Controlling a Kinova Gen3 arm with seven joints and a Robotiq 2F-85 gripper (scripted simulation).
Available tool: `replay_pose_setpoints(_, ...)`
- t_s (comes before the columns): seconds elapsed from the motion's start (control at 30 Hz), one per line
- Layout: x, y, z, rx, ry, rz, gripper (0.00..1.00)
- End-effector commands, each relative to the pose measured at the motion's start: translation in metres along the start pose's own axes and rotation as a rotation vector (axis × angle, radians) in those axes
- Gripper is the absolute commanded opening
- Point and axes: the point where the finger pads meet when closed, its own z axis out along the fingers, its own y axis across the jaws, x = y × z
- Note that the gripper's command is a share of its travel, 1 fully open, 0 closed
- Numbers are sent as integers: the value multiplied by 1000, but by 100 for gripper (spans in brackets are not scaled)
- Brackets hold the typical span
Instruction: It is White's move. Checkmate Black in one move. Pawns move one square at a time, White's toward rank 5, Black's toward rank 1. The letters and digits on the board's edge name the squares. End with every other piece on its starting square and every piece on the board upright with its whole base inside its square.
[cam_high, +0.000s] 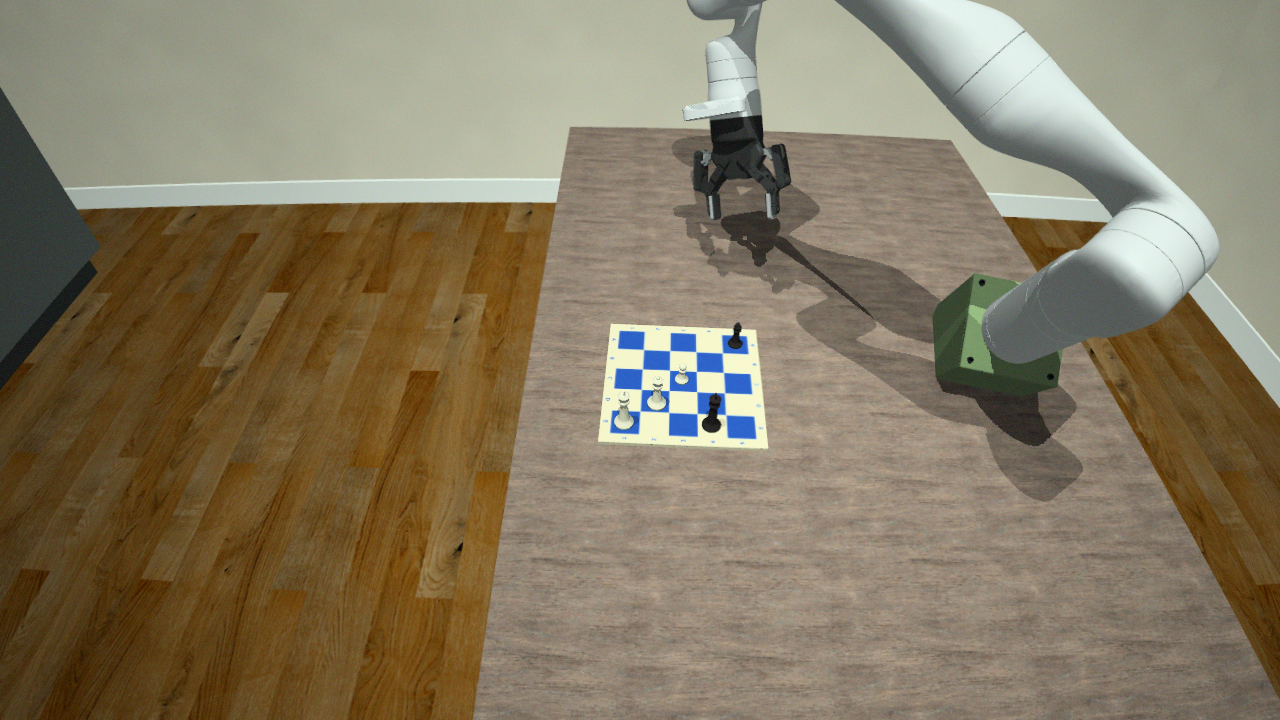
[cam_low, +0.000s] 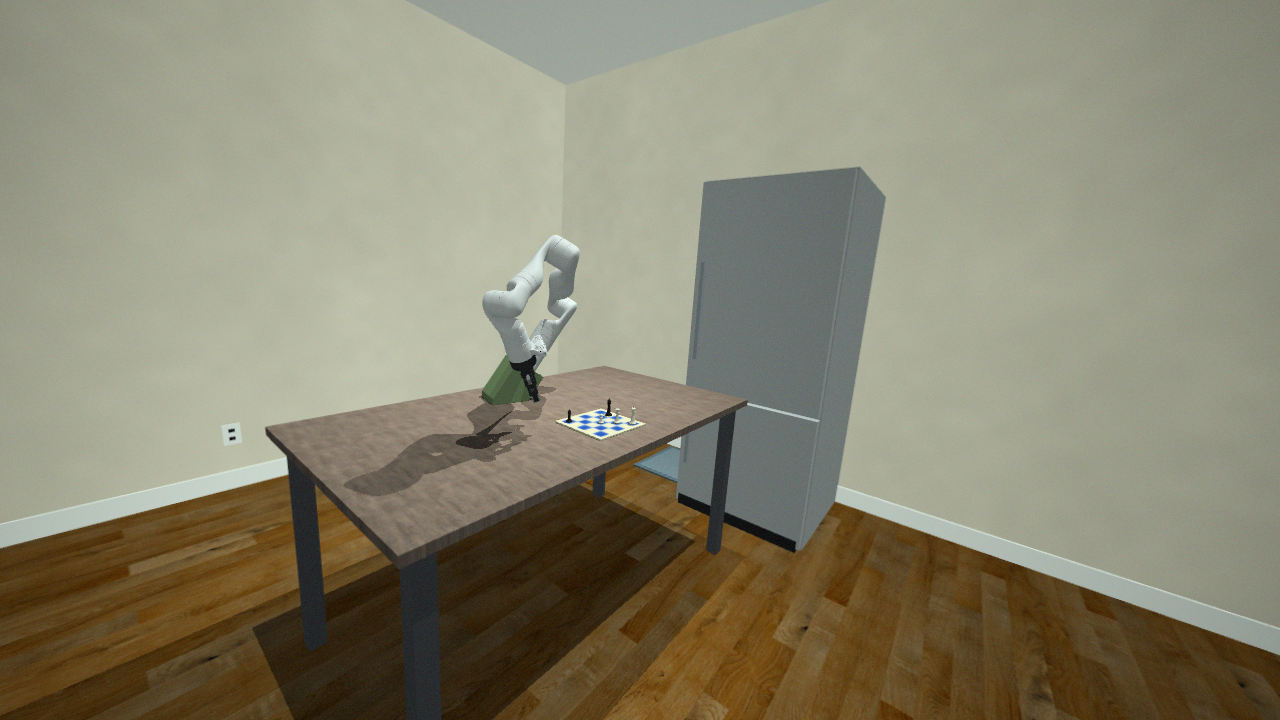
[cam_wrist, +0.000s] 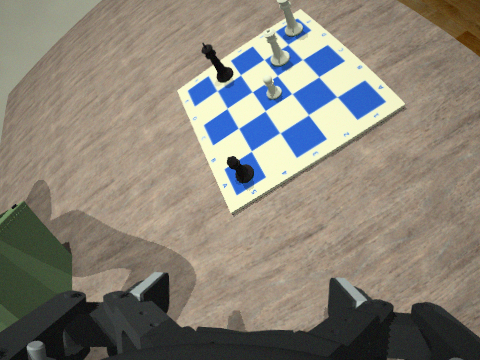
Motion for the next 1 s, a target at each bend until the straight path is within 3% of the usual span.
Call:
replay_pose_setpoints(0.0,-12,22,20,23,50,-67,100)
replay_pose_setpoints(0.2,-7,67,41,-18,149,-291,100)
replay_pose_setpoints(0.4,-3,95,54,-70,220,-443,100)
replay_pose_setpoints(0.97,-3,114,61,-126,273,-558,100)
